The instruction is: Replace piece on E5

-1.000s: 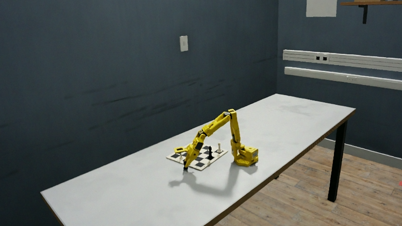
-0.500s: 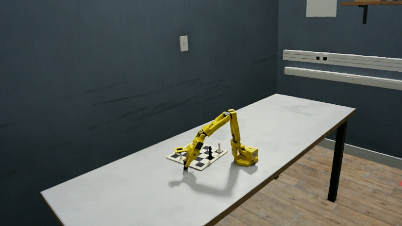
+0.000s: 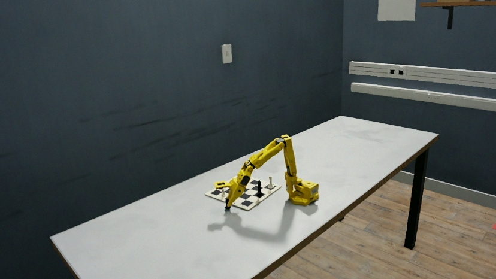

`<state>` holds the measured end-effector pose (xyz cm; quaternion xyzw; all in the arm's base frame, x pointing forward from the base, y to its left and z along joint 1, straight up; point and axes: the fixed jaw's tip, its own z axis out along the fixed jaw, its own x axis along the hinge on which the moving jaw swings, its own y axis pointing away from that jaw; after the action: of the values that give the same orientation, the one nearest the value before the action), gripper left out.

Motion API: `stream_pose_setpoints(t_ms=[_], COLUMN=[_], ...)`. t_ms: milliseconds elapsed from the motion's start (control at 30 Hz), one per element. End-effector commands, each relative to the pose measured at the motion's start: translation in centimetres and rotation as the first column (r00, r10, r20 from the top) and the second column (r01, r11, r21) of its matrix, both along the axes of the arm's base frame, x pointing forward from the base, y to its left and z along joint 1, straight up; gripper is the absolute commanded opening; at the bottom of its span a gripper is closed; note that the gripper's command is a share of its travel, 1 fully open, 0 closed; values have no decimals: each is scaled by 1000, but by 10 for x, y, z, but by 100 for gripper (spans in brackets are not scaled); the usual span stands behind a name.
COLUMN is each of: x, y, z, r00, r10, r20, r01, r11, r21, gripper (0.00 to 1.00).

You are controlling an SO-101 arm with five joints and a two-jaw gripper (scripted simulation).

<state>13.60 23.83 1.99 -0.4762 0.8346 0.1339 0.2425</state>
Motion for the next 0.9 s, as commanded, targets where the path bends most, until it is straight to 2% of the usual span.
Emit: stream_pose_setpoints(t_ms=[0, 867], x=[-3, -3], y=[1, -1], z=[-4, -10], r00=[1000, 1000], r10=[5, 5], r20=[-8, -8], r01=[-5, -5], r11=[1000, 1000], r21=[-6, -7], gripper=[0, 0])
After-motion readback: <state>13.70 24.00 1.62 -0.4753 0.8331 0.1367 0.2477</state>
